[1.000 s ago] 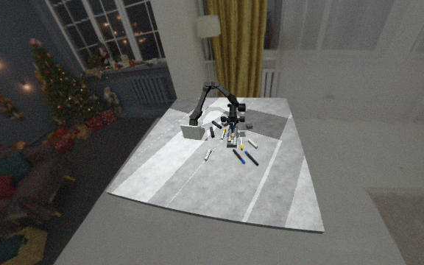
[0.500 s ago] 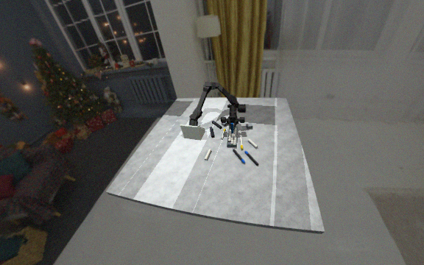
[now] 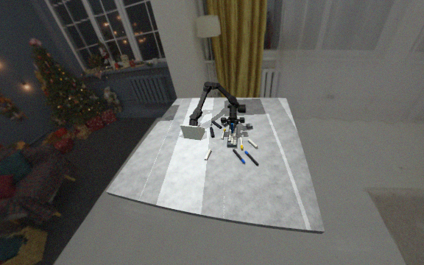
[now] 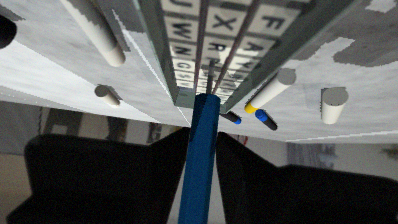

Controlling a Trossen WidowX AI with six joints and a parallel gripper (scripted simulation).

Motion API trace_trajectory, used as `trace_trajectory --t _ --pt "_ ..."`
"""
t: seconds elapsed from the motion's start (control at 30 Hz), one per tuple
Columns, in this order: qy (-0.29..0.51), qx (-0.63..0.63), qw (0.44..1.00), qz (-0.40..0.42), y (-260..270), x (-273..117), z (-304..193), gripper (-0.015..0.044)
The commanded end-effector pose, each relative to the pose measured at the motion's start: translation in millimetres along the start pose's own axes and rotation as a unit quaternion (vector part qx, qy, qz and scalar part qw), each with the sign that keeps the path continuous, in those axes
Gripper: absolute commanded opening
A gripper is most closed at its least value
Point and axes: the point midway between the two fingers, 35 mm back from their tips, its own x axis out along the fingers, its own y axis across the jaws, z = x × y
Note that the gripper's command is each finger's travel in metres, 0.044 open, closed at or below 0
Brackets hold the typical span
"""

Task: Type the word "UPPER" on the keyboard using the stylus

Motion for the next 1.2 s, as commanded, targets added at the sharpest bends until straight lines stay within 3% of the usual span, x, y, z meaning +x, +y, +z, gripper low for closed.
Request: trace_trajectory --t 0.0,0.23,0.63,0.73,0.83,1.17 --pt "0.001 0.002 1.0 0.0 0 -1 -3 0.0081" --pt "0.002 0.002 1.0 0.0 0 -17 -31 0.0081" --pt "0.001 0.004 1.0 0.001 0 -16 -31 0.0084" --pt "0.001 0.004 1.0 0.001 0 -16 -31 0.0064" --pt "0.002 0.003 1.0 0.0 0 -17 -32 0.0" --pt "0.002 0.002 1.0 0.0 1 -9 -17 0.0"
